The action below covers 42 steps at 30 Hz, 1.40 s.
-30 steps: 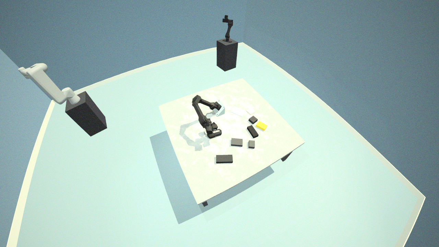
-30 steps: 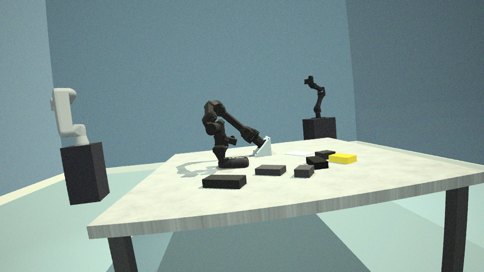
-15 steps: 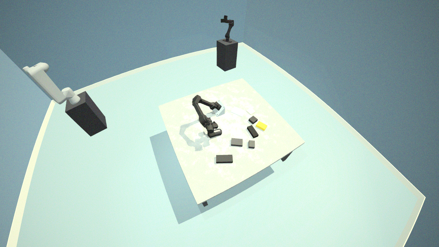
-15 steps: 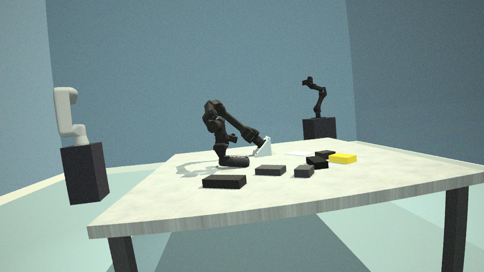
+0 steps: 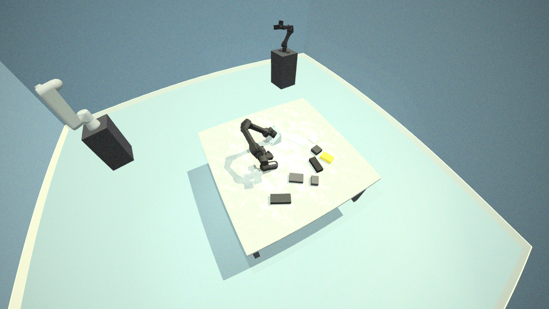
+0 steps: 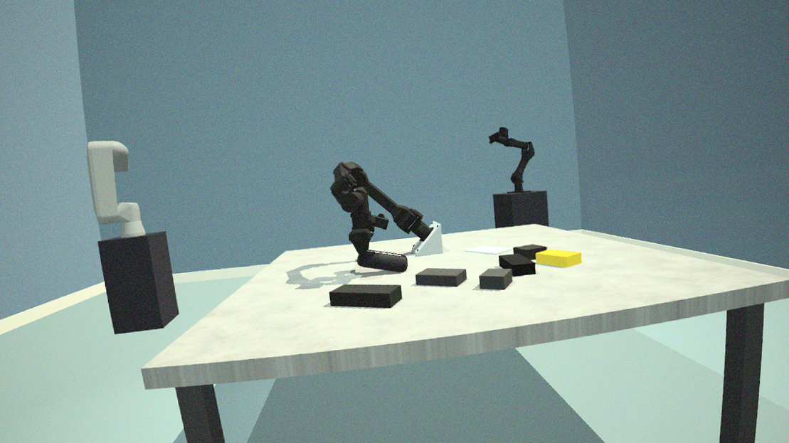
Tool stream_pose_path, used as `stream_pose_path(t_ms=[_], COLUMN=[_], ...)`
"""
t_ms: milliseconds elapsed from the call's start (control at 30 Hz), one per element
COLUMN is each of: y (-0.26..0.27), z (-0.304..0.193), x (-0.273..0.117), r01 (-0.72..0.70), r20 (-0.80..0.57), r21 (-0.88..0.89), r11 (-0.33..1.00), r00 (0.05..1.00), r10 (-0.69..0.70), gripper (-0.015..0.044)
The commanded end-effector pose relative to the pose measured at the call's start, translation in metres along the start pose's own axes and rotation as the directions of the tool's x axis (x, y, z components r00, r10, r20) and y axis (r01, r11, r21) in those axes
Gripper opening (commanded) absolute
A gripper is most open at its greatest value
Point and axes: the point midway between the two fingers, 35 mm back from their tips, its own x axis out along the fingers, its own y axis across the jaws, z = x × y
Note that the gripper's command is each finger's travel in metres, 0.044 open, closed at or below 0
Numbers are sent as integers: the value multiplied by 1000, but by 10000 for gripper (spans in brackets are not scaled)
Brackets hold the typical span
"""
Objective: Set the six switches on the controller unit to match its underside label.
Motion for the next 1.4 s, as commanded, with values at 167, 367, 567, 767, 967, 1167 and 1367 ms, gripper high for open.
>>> stream_pose_path(t_ms=[167, 367, 567, 767, 967, 1167, 1367], y=[-2, -2, -2, -2, -2, -2, -2], z=[5, 7, 10, 13, 16, 19, 23], x=[-9, -13, -17, -21, -25, -29, -32], r01=[10, 10, 10, 10, 10, 10, 10], r20=[3, 3, 3, 4, 4, 4, 4], r21=[-2, -2, -2, -2, -2, -2, -3], r11=[1000, 1000, 1000, 1000, 1000, 1000, 1000], r00=[1000, 1000, 1000, 1000, 1000, 1000, 1000], r10=[-10, -10, -10, -10, -10, -10, -10], gripper=[336, 336, 336, 336, 336, 336, 336])
